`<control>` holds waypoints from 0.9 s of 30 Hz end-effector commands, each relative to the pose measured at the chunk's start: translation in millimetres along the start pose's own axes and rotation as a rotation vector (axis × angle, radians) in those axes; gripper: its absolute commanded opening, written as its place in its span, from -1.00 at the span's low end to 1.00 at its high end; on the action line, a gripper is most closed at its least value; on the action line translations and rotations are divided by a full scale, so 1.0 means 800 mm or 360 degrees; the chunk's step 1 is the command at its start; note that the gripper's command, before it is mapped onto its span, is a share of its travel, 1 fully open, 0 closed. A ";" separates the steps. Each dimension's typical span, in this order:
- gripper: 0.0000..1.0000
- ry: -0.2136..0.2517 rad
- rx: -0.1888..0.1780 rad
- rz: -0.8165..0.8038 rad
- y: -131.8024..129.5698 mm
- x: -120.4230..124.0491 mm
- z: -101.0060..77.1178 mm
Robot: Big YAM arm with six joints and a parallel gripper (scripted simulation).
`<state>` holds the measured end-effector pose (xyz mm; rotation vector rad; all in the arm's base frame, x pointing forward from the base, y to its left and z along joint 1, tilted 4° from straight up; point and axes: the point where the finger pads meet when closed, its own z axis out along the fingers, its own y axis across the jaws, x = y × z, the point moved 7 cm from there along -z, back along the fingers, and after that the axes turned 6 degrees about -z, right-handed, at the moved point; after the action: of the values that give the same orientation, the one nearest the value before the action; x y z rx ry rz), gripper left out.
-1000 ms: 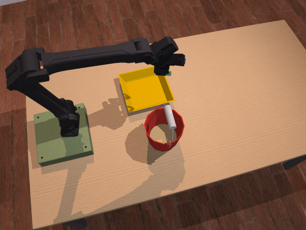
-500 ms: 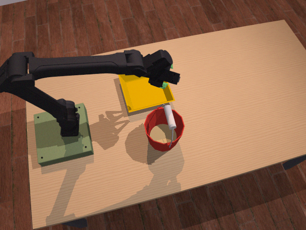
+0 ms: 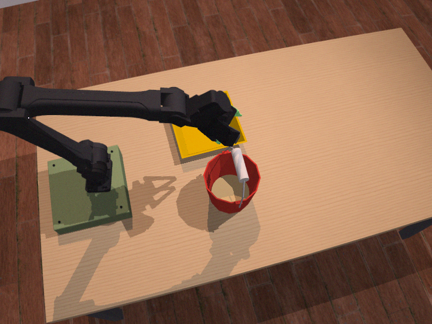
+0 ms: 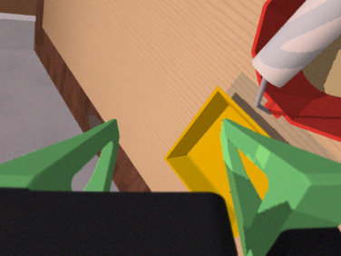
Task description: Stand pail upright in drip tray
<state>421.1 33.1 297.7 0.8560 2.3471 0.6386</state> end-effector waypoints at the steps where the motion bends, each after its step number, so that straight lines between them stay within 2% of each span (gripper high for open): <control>1: 0.40 -0.0115 -0.0044 0.0156 -0.012 -0.011 -0.021; 3: 0.40 -0.0131 -0.0054 0.0208 -0.021 -0.014 -0.027; 5: 0.40 -0.0100 -0.0017 0.0220 -0.036 -0.013 -0.033; 6: 0.40 -0.0154 -0.0057 0.0254 -0.037 -0.019 -0.036; 9: 0.40 -0.0228 -0.0065 0.0397 -0.053 -0.021 -0.045; 12: 0.40 -0.0222 -0.0071 0.0400 -0.057 -0.022 -0.048; 16: 0.40 -0.0320 -0.0090 0.0589 -0.079 -0.022 -0.060; 17: 0.40 -0.0314 -0.0095 0.0590 -0.084 -0.023 -0.063; 19: 0.40 -0.0283 -0.0058 0.0604 -0.098 -0.020 -0.068; 20: 0.40 -0.0337 -0.0101 0.0635 -0.100 -0.025 -0.072; 23: 0.40 -0.0414 -0.0119 0.0776 -0.116 -0.024 -0.080; 24: 0.40 -0.0407 -0.0124 0.0775 -0.121 -0.024 -0.083; 25: 0.40 -0.0389 -0.0102 0.0784 -0.128 -0.021 -0.085; 26: 0.40 -0.0403 -0.0128 0.0743 -0.112 -0.032 -0.089; 27: 0.40 -0.0403 -0.0128 0.0743 -0.112 -0.032 -0.089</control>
<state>350.2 -62.8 288.3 1.3971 1.9279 0.7273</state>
